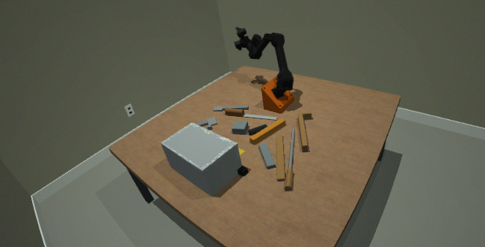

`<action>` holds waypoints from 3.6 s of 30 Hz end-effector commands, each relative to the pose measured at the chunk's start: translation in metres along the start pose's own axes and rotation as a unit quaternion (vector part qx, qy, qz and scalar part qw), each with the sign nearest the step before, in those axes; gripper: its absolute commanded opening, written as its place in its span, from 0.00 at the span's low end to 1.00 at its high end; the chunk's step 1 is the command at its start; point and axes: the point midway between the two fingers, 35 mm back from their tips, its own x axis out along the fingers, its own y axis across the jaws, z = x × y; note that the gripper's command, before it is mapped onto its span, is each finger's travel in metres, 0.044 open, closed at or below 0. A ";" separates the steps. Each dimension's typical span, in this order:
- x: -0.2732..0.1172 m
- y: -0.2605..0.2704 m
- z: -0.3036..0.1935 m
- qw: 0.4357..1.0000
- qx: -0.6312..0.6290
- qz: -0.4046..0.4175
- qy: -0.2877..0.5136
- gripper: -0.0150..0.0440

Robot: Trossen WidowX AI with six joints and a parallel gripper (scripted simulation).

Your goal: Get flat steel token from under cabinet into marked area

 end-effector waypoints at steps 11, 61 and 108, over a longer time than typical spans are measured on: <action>0.000 0.000 0.000 1.000 0.000 0.000 0.000 0.46; -0.009 -0.029 0.162 0.919 0.286 0.162 -0.215 0.71; -0.242 -0.122 0.358 0.492 0.455 0.721 -0.175 0.71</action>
